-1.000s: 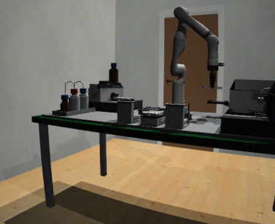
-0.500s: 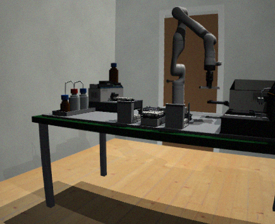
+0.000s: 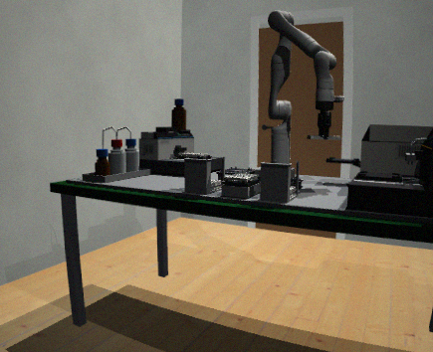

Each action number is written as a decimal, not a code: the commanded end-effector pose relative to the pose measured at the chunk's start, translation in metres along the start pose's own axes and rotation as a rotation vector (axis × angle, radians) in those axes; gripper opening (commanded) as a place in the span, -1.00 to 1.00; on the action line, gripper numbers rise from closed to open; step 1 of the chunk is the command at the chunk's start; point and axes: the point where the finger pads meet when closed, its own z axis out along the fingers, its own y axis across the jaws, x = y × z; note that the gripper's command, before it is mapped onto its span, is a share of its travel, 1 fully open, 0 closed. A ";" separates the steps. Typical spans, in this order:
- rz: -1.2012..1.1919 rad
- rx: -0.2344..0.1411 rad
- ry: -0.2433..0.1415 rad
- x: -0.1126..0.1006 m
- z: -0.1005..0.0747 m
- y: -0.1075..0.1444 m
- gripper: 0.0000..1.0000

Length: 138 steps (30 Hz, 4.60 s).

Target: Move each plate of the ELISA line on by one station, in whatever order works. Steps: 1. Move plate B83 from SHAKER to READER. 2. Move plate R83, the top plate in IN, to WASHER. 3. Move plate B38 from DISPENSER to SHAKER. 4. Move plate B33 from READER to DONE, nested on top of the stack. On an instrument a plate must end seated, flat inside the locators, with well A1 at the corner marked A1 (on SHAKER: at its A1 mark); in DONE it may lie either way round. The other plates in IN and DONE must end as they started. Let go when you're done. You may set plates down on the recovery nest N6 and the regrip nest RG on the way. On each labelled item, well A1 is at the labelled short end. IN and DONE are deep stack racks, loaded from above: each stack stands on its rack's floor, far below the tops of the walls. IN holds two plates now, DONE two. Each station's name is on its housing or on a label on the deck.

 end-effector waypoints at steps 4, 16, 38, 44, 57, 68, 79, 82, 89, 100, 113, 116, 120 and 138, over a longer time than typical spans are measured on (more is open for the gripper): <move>-0.057 0.000 0.003 -0.017 0.000 0.005 0.88; -0.113 0.000 0.003 -0.053 0.000 0.013 0.88; -0.251 0.000 0.003 -0.113 0.000 0.018 0.88; -0.321 0.000 0.003 -0.133 0.000 0.019 0.88; -0.366 0.000 0.003 -0.169 0.000 0.022 0.88; -0.493 0.000 0.003 -0.205 0.000 0.025 0.88; -0.516 0.000 0.003 -0.234 0.000 0.028 0.88; -0.551 0.000 0.002 -0.244 0.000 0.028 0.88; -0.609 0.000 0.002 -0.260 0.000 0.030 0.88; -0.654 0.000 0.002 -0.295 0.001 0.032 0.88; -0.746 -0.001 0.002 -0.331 0.001 0.035 0.88; -0.746 -0.001 0.002 -0.341 0.001 0.036 0.88; -0.781 -0.001 0.002 -0.353 0.001 0.038 0.88; -0.872 -0.001 0.002 -0.399 0.001 0.048 0.88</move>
